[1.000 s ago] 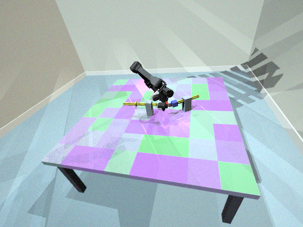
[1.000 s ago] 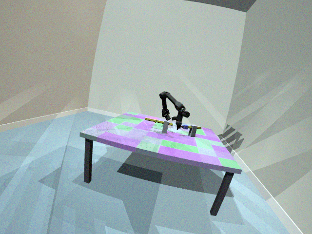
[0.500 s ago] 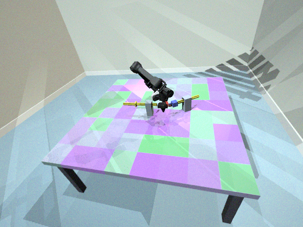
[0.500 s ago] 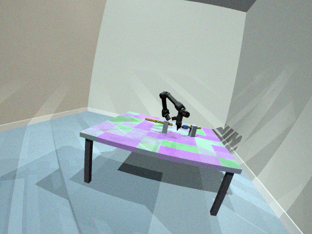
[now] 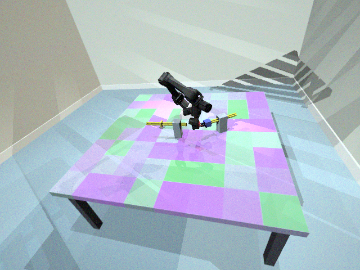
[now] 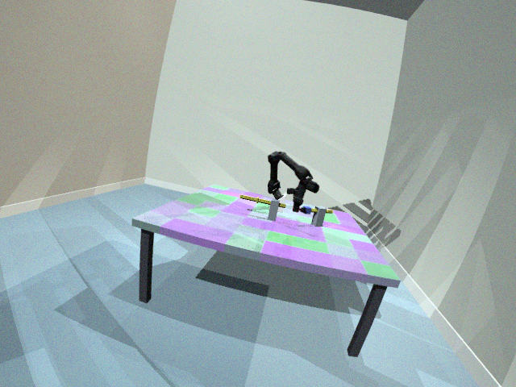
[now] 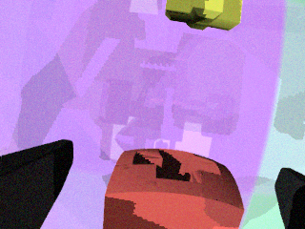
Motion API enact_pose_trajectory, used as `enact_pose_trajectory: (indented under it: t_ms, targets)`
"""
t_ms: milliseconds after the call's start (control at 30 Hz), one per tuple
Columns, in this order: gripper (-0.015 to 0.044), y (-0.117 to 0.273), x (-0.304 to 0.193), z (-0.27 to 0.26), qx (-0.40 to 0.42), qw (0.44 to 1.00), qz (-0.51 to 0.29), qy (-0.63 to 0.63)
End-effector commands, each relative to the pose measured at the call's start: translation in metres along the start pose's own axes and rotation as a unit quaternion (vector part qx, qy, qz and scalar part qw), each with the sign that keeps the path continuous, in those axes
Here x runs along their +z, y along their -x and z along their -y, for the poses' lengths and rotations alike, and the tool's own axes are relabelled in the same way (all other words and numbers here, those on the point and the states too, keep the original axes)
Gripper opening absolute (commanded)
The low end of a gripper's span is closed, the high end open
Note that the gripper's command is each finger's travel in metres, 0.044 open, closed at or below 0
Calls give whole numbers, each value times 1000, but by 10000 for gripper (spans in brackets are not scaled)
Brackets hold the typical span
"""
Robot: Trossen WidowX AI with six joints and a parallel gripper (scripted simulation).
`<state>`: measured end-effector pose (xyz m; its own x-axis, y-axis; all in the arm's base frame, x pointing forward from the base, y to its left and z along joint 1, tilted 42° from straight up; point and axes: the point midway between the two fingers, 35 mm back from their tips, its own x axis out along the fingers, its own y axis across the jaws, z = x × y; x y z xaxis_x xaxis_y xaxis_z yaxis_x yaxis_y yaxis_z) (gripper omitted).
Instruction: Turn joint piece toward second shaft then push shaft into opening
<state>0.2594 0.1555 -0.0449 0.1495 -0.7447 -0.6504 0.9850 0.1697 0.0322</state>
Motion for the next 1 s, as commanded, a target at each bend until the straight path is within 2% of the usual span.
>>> enact_pose_trajectory:
  t_ms: [0, 467, 967]
  targets:
    - [440, 3, -1, -2, 4, 1000, 6, 1]
    - [440, 44, 3, -6, 12, 974, -18, 225]
    - [440, 91, 12, -5, 33, 884, -40, 465]
